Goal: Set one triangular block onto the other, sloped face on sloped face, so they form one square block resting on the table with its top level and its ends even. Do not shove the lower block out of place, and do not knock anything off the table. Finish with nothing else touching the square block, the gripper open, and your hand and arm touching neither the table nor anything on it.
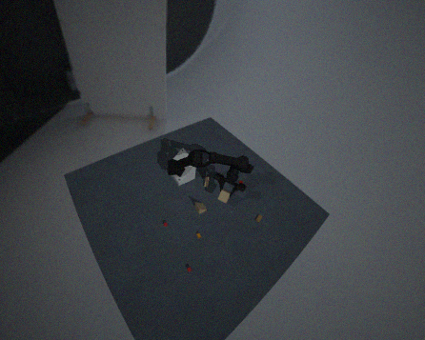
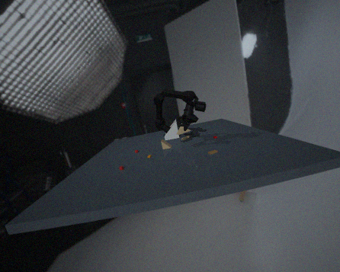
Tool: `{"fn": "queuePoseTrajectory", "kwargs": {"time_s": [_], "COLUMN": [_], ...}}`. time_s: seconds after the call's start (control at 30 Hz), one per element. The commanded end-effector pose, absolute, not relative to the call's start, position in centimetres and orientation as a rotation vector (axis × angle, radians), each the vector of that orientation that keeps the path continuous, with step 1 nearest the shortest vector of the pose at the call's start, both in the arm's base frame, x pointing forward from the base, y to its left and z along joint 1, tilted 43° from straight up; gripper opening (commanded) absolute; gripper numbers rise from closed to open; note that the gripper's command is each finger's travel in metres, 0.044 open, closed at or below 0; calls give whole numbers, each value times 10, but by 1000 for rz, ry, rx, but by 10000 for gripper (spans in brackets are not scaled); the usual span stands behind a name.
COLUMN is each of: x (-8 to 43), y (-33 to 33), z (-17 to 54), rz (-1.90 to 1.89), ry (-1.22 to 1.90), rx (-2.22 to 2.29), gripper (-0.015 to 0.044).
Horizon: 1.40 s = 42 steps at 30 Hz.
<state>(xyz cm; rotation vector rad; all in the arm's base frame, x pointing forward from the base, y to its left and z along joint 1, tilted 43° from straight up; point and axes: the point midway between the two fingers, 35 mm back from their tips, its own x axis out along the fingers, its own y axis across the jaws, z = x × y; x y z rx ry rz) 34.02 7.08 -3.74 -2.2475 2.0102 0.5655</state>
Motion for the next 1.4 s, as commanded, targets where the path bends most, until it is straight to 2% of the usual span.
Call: {"fn": "queuePoseTrajectory", "kwargs": {"time_s": [0.0,1.37], "x": [340,342], "y": [71,67], "z": [-37,-34], "rz": [470,-702], "ry": [1998,1589], "rx": [-2178,-1057], "gripper": [0,0]}}
